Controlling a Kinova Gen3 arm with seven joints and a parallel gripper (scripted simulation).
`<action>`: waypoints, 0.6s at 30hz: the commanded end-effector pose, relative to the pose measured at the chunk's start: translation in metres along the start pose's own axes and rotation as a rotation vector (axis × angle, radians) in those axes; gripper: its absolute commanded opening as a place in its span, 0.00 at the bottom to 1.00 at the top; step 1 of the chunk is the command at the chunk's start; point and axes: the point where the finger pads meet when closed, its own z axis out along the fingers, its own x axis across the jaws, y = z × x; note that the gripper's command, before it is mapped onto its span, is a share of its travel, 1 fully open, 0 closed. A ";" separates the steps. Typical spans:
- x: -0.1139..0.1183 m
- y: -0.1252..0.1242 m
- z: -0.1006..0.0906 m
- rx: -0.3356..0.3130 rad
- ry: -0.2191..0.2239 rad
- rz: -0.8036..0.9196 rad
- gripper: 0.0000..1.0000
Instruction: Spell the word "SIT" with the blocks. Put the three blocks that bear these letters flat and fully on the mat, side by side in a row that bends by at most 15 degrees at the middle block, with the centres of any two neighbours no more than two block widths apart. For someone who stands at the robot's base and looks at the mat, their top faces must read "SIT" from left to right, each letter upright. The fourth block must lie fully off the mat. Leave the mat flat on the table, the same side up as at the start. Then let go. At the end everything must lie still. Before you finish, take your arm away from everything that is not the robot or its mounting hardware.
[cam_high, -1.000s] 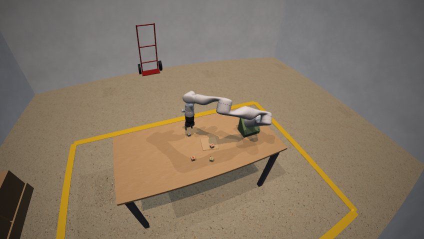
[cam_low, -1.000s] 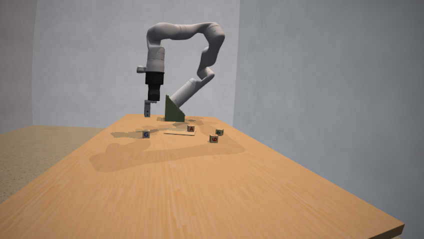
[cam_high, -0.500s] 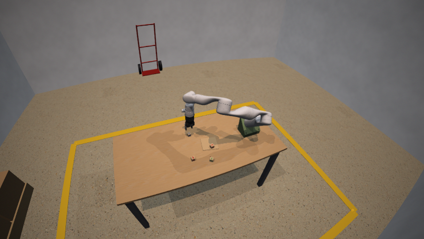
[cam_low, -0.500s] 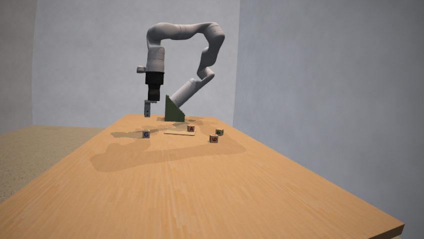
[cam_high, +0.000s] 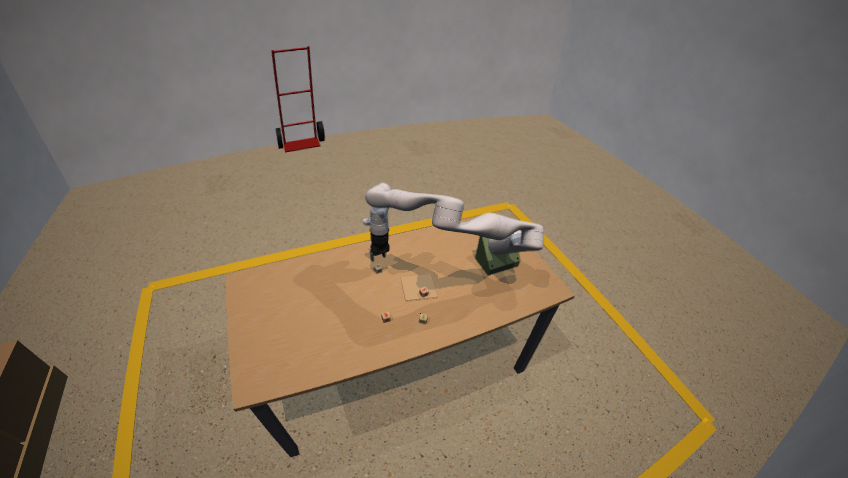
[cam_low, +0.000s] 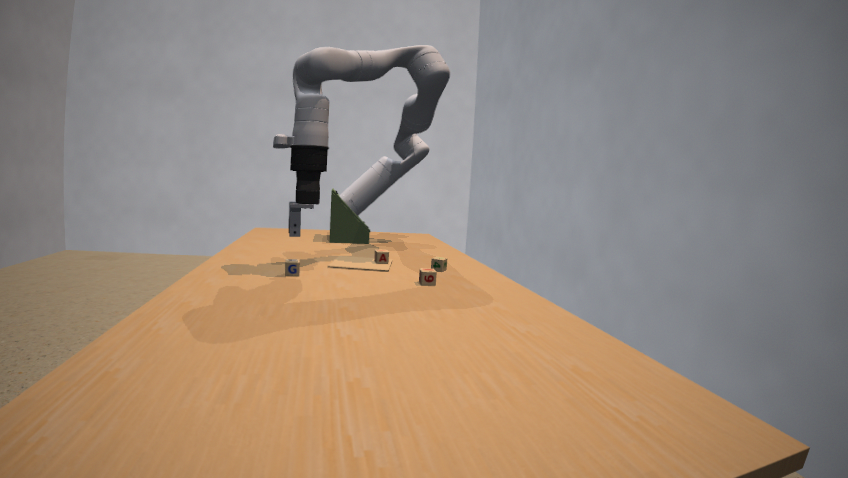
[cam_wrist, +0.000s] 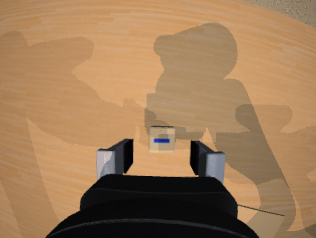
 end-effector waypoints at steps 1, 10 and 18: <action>0.000 -0.001 0.003 0.003 -0.001 0.009 1.00; 0.000 -0.001 0.015 0.003 -0.001 0.009 1.00; 0.000 -0.001 0.025 0.003 -0.001 0.009 1.00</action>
